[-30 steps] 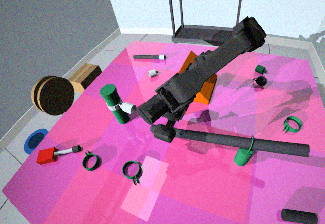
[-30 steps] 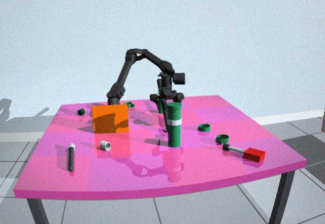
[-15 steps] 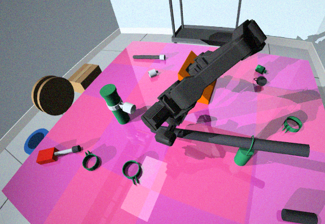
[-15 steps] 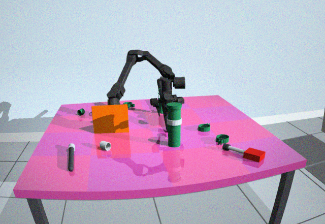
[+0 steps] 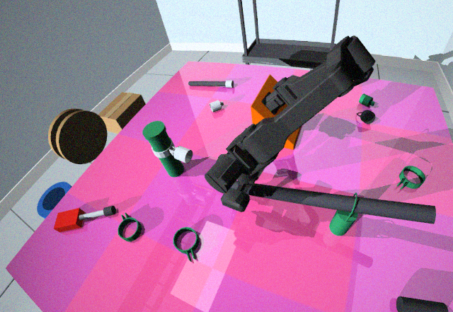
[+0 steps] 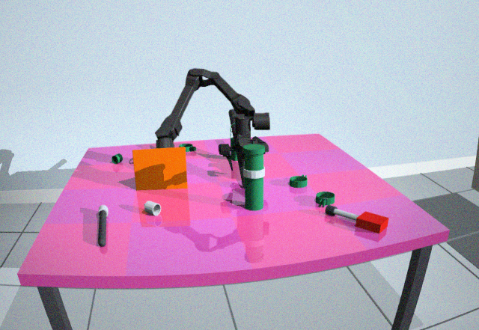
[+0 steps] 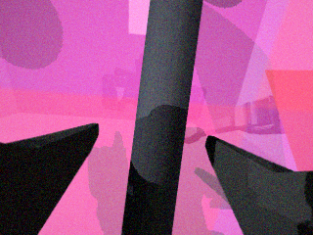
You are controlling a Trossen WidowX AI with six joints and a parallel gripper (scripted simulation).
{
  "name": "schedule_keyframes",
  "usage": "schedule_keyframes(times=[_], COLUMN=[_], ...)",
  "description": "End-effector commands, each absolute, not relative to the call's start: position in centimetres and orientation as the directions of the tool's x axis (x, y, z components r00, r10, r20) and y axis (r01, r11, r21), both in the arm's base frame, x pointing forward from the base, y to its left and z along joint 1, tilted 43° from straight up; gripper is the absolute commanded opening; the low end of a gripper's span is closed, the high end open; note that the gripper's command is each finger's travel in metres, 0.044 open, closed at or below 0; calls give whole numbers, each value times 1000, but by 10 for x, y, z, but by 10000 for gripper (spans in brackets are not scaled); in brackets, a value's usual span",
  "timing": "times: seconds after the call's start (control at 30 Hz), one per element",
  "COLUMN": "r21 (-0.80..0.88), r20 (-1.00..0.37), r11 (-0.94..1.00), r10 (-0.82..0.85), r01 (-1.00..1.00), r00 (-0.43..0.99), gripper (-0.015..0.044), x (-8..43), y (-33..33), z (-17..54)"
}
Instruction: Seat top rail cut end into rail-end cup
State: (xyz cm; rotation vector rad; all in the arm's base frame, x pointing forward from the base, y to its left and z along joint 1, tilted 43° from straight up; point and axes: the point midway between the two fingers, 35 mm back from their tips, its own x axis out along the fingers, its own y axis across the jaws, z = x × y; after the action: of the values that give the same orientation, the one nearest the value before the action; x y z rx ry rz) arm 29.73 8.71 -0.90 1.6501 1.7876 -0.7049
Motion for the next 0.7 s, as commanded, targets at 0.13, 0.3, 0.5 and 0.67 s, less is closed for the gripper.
schedule_keyframes(times=[0.13, 0.3, 0.5, 0.67], r21=[4, 4, 4, 4], r20=[-729, -729, -729, -730], r11=[86, 86, 86, 86], r10=[682, 682, 682, 682], r01=[996, 996, 996, 996], r00=[-56, -56, -56, -56], gripper=[335, 204, 125, 13], x=[295, 295, 295, 295], y=[91, 91, 91, 88], z=[-12, -12, -12, -10])
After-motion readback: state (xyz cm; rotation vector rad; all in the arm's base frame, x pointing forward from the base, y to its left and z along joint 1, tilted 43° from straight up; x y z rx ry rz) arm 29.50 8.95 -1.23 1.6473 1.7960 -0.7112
